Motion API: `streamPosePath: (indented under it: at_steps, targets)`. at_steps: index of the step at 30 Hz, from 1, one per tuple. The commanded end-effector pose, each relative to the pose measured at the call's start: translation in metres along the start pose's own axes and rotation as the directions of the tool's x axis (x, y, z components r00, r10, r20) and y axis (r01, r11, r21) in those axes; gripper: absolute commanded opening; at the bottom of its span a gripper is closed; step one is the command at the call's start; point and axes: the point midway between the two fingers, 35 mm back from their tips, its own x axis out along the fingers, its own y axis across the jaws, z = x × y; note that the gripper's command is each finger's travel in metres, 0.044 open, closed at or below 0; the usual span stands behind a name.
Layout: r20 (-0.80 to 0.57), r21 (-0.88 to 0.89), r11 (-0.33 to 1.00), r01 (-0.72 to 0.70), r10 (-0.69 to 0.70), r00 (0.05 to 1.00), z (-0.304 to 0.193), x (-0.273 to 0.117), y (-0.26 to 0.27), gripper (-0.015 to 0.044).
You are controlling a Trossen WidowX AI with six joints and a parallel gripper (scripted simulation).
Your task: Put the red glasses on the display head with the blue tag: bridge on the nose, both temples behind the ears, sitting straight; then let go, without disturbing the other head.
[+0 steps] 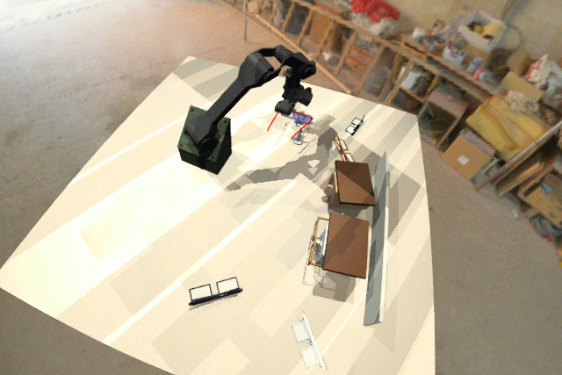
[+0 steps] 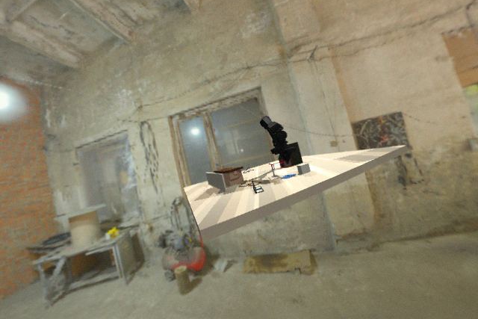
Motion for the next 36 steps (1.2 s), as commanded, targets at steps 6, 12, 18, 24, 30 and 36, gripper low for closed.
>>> streamPosePath:
  at_steps: [6,12,18,24,30,36]
  targets:
    - [-0.011,-0.002,1.0,0.007,-0.007,1.0,-0.011,0.004,0.002,0.0]
    - [-0.011,-0.002,1.0,0.007,-0.007,1.0,-0.016,0.004,0.003,0.0]
    - [-0.011,-0.003,1.0,0.007,-0.007,1.0,-0.018,0.004,0.003,0.0]
    - [-0.012,-0.003,1.0,0.007,-0.007,1.0,-0.019,0.004,0.004,0.0]
    - [-0.012,-0.003,1.0,0.007,-0.007,1.0,-0.021,0.004,0.004,0.0]
    - [-0.012,-0.003,1.0,0.007,-0.007,1.0,-0.02,0.004,0.004,0.0]
